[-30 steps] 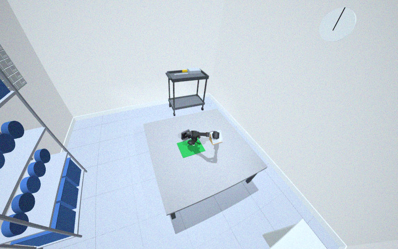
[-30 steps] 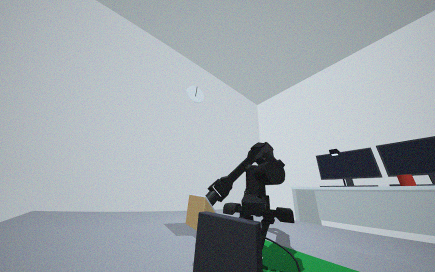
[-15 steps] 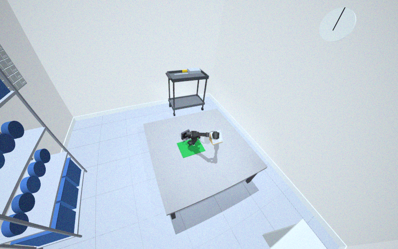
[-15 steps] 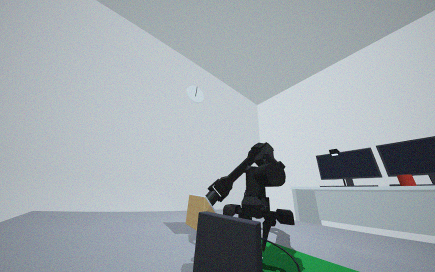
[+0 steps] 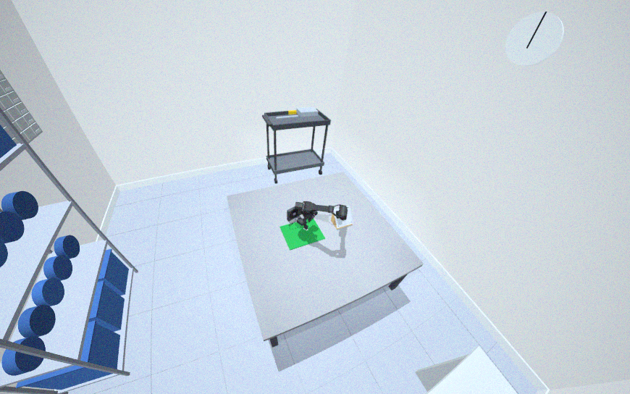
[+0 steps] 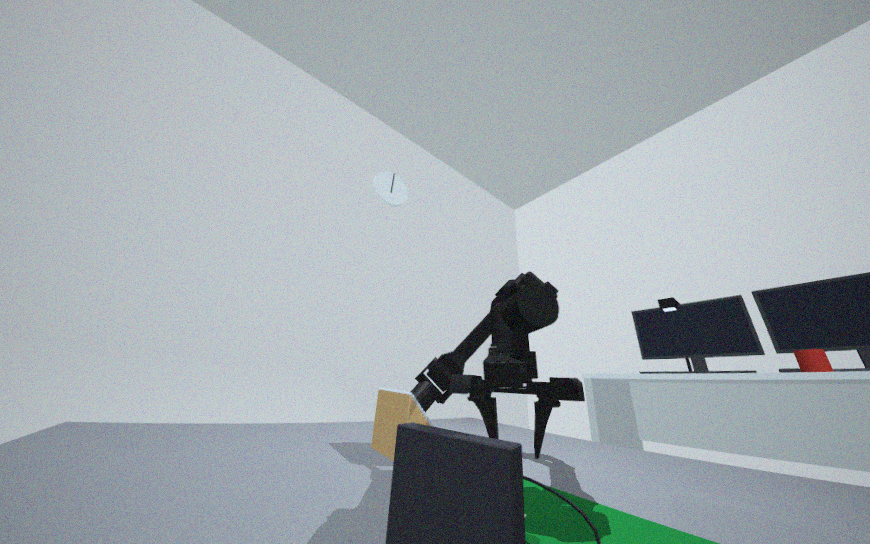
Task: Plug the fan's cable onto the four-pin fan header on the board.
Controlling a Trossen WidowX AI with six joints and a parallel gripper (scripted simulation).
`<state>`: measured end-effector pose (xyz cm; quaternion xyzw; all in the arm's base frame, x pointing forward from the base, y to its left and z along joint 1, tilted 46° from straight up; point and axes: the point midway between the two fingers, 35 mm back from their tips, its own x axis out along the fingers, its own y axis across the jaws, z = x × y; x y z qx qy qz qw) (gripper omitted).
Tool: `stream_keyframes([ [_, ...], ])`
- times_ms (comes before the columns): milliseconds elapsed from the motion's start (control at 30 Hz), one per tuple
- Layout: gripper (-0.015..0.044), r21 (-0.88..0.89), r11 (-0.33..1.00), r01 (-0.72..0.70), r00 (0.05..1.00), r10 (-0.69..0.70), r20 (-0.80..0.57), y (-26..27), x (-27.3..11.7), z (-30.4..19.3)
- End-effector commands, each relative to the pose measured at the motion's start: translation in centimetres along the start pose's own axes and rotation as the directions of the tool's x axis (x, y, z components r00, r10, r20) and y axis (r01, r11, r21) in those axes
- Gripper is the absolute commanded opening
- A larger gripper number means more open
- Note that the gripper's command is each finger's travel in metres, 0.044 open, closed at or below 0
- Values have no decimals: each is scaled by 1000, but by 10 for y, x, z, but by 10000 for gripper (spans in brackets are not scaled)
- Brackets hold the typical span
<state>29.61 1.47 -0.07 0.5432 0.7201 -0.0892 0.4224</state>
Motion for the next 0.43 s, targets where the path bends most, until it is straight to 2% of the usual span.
stream_keyframes([
  [0, 260, -4, 1000, 12, 1000, -12, -5, -1, -4, -4],
  [300, 260, -2, 1000, 12, 1000, -12, -8, 6, -6, -106],
  [400, 260, -2, 1000, 12, 1000, -12, -11, 3, -5, -122],
])
